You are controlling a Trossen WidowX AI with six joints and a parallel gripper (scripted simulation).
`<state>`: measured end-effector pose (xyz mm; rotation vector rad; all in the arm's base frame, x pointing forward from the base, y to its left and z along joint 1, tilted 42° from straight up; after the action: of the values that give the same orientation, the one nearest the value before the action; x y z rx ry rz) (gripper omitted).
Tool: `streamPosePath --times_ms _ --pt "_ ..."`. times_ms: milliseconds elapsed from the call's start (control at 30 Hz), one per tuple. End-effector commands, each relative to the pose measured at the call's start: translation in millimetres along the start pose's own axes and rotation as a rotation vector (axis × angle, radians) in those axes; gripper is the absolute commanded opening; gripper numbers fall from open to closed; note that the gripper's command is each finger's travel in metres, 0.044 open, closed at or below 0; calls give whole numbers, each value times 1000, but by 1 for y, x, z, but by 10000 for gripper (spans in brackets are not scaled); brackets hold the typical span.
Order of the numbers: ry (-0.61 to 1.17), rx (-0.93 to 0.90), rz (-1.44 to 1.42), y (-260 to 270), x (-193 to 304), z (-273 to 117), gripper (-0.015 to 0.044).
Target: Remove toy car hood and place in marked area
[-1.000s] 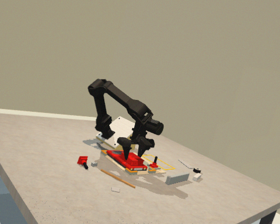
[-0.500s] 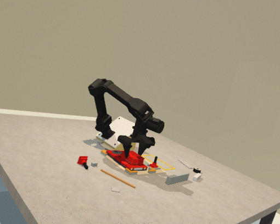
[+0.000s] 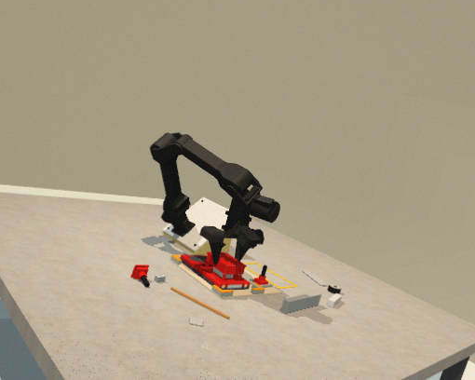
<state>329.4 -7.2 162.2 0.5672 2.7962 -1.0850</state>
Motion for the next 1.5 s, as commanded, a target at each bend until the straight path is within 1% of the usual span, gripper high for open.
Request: streamPosePath --times_ms 0,267,633,733,1100,1467 --pt "-2 -8 9 -1 -2 -4 0" --pt "-2 -9 9 0 -2 -12 0" --pt "-1 -9 9 0 -2 -50 0" --pt "-3 -5 1 3 0 -44 0" --pt "-1 -25 0 63 12 -50 0" --pt "3 -32 1 121 36 -55 0"
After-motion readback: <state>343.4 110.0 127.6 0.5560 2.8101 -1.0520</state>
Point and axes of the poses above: the point midway between the two fingers, 35 mm back from their tips, its own z axis out along the fingers, its own y axis across the jaws, x = y × z, the point moved 9 cm from there along -z, back along the fingers, and after that the axes turned 13 degrees about z, right-handed, at the moved point
